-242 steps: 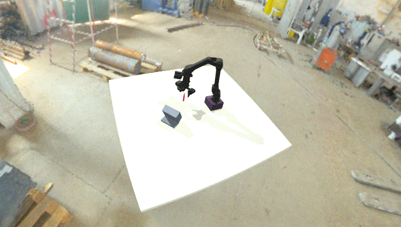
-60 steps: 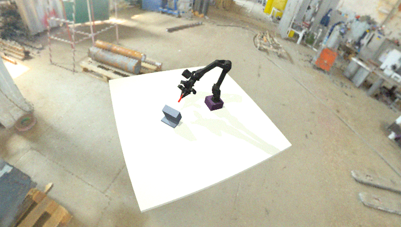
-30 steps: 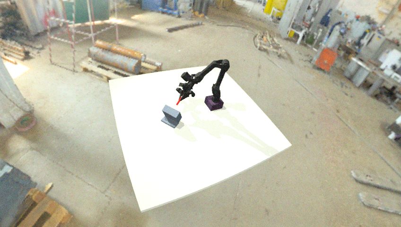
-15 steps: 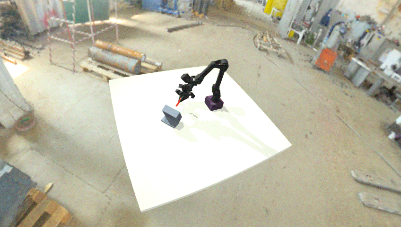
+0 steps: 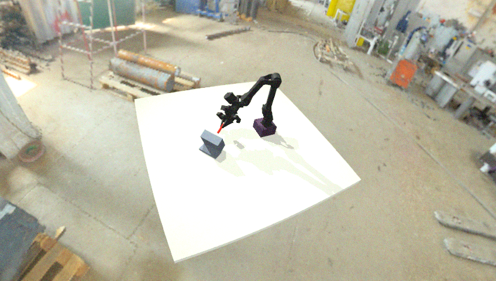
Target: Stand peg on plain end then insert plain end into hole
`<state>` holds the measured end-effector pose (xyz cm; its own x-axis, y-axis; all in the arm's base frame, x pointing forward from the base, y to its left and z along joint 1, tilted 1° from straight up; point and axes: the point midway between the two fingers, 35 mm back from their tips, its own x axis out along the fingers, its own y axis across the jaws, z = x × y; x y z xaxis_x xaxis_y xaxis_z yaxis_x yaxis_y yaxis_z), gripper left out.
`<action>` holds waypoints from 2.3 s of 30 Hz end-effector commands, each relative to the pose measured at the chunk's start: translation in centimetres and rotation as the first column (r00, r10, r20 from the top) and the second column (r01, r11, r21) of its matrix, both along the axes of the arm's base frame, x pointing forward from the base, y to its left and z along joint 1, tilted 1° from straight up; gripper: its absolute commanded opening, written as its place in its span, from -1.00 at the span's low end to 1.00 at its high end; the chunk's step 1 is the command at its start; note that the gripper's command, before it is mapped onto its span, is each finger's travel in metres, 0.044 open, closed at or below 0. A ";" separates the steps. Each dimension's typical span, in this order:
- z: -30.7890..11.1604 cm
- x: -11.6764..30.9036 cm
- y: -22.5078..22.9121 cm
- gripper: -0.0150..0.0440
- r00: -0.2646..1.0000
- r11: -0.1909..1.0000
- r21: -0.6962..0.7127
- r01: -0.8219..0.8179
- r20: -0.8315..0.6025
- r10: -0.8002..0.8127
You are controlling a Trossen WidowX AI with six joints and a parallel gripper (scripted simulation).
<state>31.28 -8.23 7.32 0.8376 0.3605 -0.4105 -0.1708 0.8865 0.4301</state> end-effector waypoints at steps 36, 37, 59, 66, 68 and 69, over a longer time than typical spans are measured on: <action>-1.0 1.7 0.9 -0.49 1.000 1.000 0.004 -0.003 0.005 0.003; -1.0 1.8 0.9 -0.49 1.000 1.000 0.004 -0.003 0.005 0.003; -1.4 3.0 1.3 -0.49 1.000 1.000 0.005 -0.003 0.006 0.003; -1.6 3.4 1.5 -0.49 1.000 1.000 0.005 -0.003 0.006 0.003; -1.6 3.5 1.6 -0.49 1.000 1.000 0.005 -0.003 0.006 0.003; -1.7 3.5 1.6 -0.49 1.000 1.000 0.005 -0.003 0.007 0.003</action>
